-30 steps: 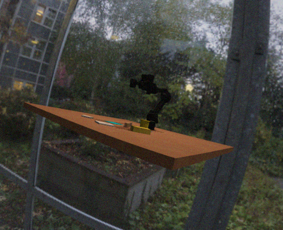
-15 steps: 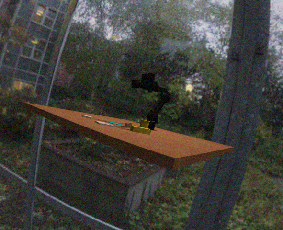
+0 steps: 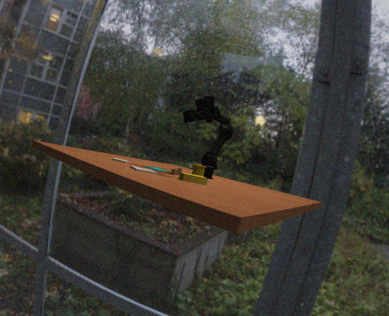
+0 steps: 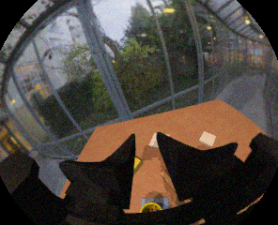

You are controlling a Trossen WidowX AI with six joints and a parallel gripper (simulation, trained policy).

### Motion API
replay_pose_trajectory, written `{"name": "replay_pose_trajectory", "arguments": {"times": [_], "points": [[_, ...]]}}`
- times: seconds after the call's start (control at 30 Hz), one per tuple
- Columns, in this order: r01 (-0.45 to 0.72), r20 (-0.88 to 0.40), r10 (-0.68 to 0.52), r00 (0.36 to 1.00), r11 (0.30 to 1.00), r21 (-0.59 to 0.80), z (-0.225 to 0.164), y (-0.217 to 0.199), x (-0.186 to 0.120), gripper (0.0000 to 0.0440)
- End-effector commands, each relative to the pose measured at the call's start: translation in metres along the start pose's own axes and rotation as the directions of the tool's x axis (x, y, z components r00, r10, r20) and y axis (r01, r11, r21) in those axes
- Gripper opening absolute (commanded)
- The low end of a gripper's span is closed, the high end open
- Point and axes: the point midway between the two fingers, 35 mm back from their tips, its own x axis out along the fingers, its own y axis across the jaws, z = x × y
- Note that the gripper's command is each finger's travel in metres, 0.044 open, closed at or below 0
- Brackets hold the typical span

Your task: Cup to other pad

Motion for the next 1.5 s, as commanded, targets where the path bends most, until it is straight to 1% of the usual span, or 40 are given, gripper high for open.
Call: {"name": "replay_pose_trajectory", "arguments": {"times": [0.0,0.33,0.63,1.07,1.47], "points": [[-0.008,-0.043,0.010,0.999,0.999,0.052,0.000,0.006,-0.001,0.0142],[0.014,-0.175,0.023,0.984,0.979,0.205,-0.007,0.020,-0.003,0.0151],[0.076,-0.297,0.028,0.955,0.939,0.334,-0.014,0.031,-0.005,0.0158],[0.227,-0.468,0.023,0.884,0.852,0.471,-0.029,0.045,-0.010,0.0162],[0.399,-0.613,0.001,0.790,0.758,0.516,-0.046,0.053,-0.015,0.0163]]}}
